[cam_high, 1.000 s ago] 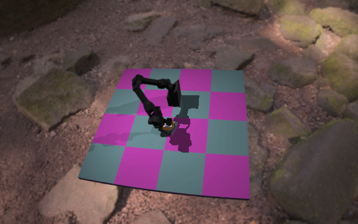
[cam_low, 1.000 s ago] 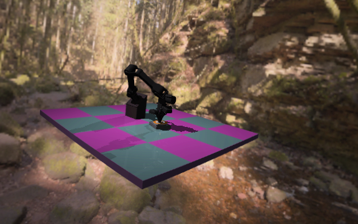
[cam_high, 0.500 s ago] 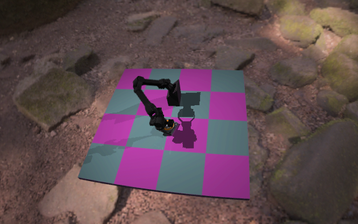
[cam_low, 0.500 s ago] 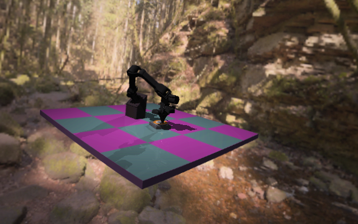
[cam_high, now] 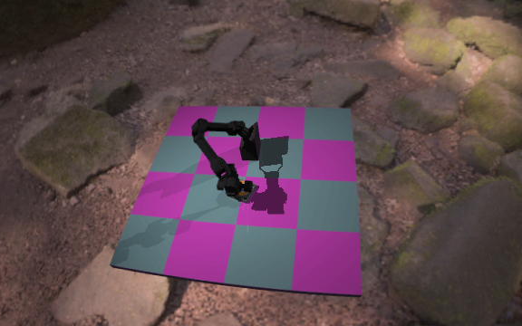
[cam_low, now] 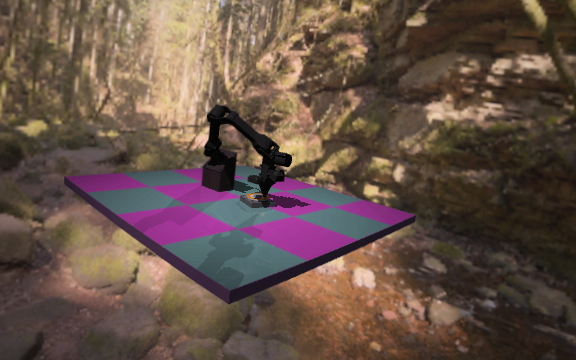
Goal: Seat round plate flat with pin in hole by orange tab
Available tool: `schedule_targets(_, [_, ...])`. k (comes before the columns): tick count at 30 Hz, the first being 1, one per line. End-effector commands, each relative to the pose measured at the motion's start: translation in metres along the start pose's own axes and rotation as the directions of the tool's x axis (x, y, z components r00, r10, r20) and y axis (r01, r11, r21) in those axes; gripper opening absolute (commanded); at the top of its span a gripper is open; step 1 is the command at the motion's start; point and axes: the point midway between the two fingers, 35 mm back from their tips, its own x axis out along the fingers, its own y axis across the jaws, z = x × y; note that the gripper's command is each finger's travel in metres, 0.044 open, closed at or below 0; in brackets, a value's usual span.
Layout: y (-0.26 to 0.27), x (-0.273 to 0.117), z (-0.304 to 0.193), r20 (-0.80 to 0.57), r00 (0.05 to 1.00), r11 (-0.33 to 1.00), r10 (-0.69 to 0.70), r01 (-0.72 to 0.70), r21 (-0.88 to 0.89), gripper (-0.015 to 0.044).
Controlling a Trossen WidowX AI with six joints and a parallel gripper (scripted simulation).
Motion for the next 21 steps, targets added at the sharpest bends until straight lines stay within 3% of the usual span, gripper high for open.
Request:
schedule_targets(1, [0.007,0.003,-0.001,-0.009,1.000,1.000,0.002,-0.002,-0.004,0.0000])
schedule_targets(21, [0.029,0.001,-0.004,-0.009,1.000,1.000,0.003,-0.003,-0.004,0.0000])
